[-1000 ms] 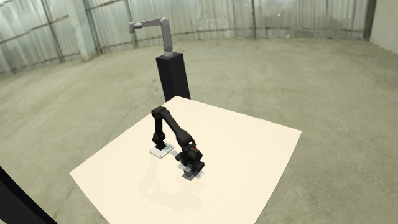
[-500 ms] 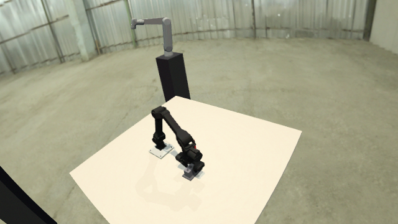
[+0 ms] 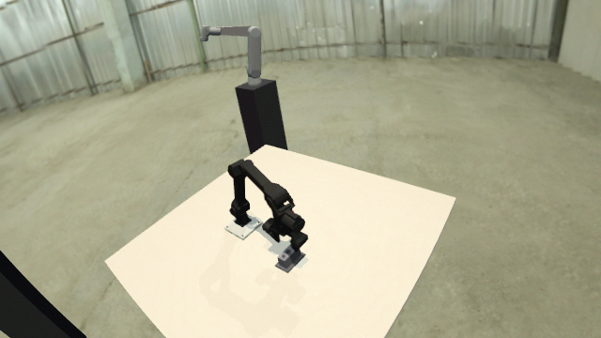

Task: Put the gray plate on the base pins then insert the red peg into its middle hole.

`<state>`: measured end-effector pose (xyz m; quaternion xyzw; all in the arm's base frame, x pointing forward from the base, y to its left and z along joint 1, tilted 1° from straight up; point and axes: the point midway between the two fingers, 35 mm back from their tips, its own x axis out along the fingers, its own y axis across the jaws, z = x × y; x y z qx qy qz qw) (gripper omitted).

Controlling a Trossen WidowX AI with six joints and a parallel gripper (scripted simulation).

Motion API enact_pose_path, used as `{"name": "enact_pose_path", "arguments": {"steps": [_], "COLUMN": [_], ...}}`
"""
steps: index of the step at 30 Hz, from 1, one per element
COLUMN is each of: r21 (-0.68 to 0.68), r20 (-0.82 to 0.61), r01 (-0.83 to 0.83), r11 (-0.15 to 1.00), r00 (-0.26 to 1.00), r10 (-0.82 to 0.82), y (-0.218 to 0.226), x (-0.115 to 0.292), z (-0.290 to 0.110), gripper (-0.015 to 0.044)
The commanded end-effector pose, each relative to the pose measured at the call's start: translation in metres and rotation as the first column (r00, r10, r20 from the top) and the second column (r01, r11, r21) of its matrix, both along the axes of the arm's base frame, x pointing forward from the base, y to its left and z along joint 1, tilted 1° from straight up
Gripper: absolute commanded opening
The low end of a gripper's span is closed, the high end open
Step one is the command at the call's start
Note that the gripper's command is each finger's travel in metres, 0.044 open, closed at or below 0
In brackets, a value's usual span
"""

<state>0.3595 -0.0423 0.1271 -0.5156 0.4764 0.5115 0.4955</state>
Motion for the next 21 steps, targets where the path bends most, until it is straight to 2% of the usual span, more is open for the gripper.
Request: {"name": "enact_pose_path", "arguments": {"steps": [1, 8, 12, 16, 21], "r21": [-0.002, -0.002, 0.011, 0.022, 0.046], "r20": [0.021, 0.02, 0.014, 0.002, -0.019], "r01": [-0.006, 0.007, 0.26, 0.542, 0.822], "r11": [1.0, 1.0, 0.966, 0.84, 0.568], "r00": [1.0, 1.0, 0.966, 0.84, 0.569], "r10": [0.006, -0.007, -0.26, -0.542, -0.822], "y": [0.0, 0.001, 0.025, 0.053, 0.083], "x": [-0.004, -0.003, -0.012, -0.024, -0.041], "z": [0.046, 0.05, 0.051, 0.052, 0.052], "gripper": [0.044, 0.044, 0.044, 0.044, 0.044]}}
